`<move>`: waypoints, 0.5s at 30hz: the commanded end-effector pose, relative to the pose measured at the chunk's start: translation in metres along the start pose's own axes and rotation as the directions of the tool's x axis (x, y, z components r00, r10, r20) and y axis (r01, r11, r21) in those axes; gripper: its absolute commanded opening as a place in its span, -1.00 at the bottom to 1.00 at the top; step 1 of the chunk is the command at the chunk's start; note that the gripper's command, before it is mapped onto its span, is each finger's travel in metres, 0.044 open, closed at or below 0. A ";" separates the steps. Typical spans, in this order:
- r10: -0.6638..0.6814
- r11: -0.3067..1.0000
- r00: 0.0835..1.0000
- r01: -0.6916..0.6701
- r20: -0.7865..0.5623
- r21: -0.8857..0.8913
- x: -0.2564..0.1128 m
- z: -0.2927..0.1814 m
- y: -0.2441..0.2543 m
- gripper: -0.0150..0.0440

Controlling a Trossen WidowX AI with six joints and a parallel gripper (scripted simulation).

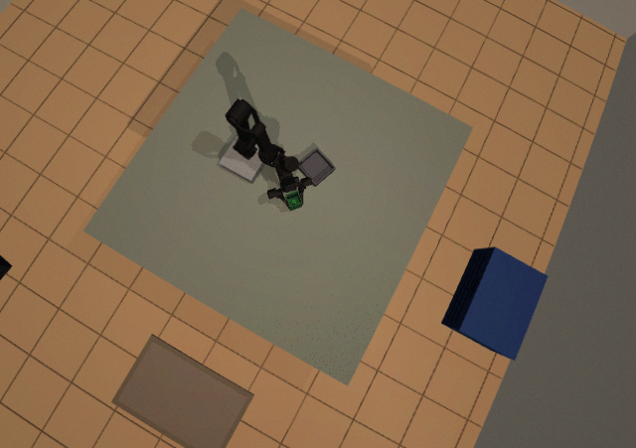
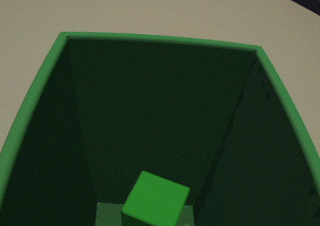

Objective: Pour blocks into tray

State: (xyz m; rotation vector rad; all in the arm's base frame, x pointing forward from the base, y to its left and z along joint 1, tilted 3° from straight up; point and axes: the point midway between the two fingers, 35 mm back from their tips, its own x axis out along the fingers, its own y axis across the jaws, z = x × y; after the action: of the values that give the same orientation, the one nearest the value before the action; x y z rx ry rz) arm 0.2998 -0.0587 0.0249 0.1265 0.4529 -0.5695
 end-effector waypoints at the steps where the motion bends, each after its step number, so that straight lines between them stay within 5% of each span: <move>1: 0.009 1.000 1.000 -0.010 0.012 0.005 -0.003 0.010 0.002 -0.49; 15: 0.010 1.000 1.000 -0.010 0.012 0.006 -0.009 0.027 0.004 -0.49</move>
State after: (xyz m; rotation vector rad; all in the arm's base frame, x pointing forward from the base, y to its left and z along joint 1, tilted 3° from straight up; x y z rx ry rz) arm 0.3001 -0.0589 0.0435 0.1251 0.4567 -0.5700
